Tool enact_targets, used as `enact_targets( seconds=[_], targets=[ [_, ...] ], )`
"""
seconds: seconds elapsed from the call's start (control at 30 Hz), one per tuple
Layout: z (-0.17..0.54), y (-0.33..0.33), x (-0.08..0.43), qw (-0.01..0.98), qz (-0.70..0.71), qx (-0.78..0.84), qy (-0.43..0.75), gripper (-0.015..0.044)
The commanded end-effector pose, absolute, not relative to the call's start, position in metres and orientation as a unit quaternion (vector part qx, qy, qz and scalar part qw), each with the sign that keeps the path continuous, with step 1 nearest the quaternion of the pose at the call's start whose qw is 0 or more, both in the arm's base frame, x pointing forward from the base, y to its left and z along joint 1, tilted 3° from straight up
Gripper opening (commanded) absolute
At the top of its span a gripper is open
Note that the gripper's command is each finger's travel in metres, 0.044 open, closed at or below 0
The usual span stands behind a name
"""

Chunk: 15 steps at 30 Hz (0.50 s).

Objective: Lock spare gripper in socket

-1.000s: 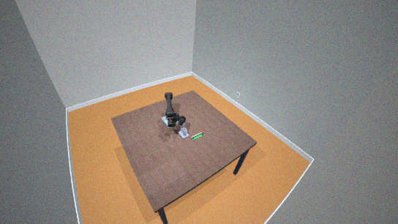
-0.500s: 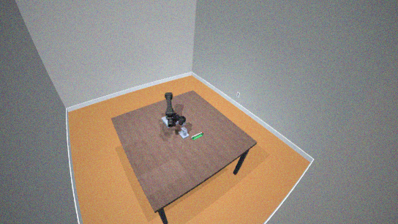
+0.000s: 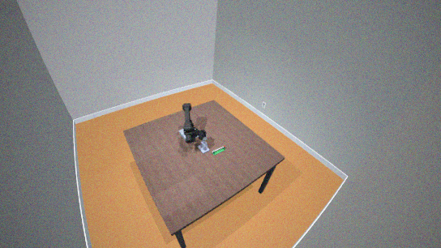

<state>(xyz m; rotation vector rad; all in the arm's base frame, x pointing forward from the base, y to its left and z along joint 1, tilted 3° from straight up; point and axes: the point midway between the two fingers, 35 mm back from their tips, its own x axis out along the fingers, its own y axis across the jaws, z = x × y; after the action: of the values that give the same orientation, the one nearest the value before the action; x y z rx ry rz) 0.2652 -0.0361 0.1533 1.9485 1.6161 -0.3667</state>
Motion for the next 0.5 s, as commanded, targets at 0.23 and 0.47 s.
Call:
enact_targets(
  seconds=[0.23,0.47],
  targets=[
    [0.141,-0.037,0.269,0.291,-0.125,0.732,0.603,0.0000],
    [0.131,-0.037,0.272,0.291,-0.125,0.732,0.603,0.0000]
  ],
)
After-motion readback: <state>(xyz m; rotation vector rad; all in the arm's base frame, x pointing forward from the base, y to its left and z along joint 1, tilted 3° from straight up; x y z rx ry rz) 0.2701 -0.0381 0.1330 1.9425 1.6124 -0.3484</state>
